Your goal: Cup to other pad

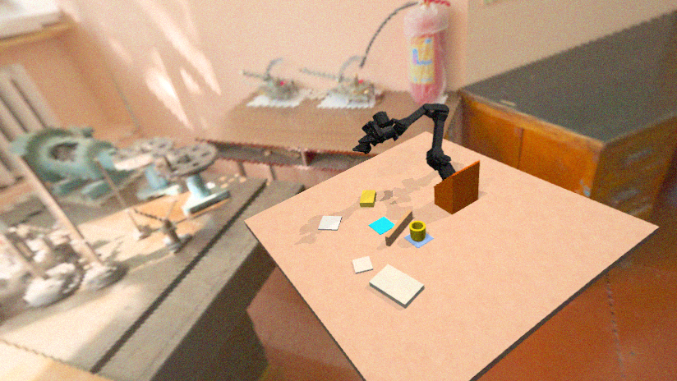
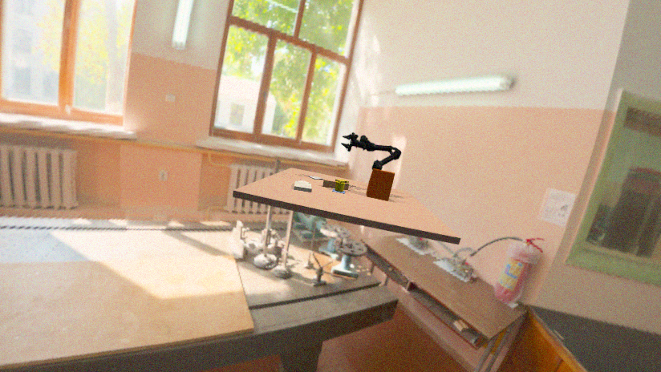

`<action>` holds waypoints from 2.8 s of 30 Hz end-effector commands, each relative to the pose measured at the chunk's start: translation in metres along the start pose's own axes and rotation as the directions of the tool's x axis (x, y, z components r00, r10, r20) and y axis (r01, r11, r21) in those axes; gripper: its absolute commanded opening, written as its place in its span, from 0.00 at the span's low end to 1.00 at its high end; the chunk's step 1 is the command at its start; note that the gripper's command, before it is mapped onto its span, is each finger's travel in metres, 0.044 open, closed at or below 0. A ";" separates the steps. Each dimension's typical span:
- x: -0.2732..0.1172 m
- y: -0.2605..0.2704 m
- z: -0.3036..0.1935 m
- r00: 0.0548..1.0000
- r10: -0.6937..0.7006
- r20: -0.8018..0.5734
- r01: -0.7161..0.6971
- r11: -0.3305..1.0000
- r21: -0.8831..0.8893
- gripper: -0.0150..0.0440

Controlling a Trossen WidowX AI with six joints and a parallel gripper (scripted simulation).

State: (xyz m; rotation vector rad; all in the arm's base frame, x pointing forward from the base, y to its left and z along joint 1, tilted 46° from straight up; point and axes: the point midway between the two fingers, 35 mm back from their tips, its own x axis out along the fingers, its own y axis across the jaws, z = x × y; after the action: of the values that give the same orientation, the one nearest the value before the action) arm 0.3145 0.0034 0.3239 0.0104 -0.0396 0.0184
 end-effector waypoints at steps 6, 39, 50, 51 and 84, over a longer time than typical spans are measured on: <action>0.034 0.009 -0.079 0.949 -0.037 -0.312 0.134 0.946 0.296 0.67; -0.081 0.020 -0.396 -0.048 -0.723 -0.690 0.999 -0.032 -0.036 0.54; -0.081 0.020 -0.397 -0.048 -0.722 -0.690 0.999 -0.032 -0.036 0.54; -0.081 0.019 -0.397 -0.048 -0.722 -0.690 0.999 -0.032 -0.036 0.54; -0.084 -0.019 -0.435 -0.048 -0.724 -0.689 0.999 -0.032 -0.036 0.54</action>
State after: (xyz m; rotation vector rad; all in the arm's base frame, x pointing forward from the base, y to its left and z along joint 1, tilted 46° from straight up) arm 0.2510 -0.0066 -0.1089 0.6249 0.5950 -1.4938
